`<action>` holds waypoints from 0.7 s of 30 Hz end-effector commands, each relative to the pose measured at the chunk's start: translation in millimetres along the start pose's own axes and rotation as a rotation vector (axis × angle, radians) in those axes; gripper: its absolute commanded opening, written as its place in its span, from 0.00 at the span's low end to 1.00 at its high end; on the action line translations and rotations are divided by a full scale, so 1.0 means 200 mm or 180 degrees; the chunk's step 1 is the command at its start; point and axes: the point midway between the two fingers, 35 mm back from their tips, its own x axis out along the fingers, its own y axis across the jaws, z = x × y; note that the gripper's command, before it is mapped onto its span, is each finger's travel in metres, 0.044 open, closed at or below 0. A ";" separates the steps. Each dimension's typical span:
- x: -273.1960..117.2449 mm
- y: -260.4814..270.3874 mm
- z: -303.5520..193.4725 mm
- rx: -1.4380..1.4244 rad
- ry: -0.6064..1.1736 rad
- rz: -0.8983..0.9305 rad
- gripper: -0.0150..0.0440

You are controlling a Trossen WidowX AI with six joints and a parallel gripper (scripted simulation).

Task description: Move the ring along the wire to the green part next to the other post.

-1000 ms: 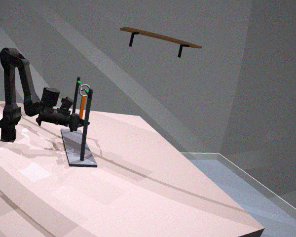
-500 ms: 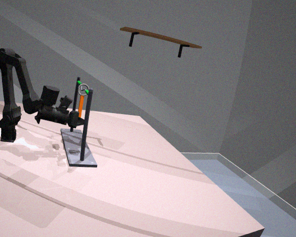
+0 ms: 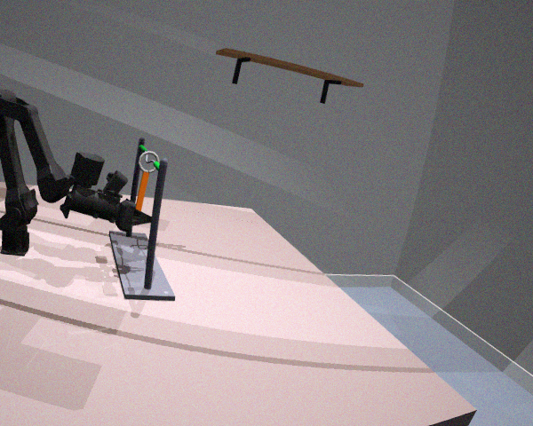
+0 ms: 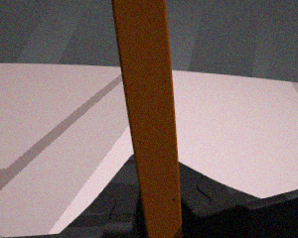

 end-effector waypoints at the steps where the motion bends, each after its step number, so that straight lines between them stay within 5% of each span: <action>1: -0.02 0.04 0.00 0.0129 0.0086 -0.0035 0.00; 21: -0.02 0.32 0.05 0.1102 0.0156 -0.0299 0.00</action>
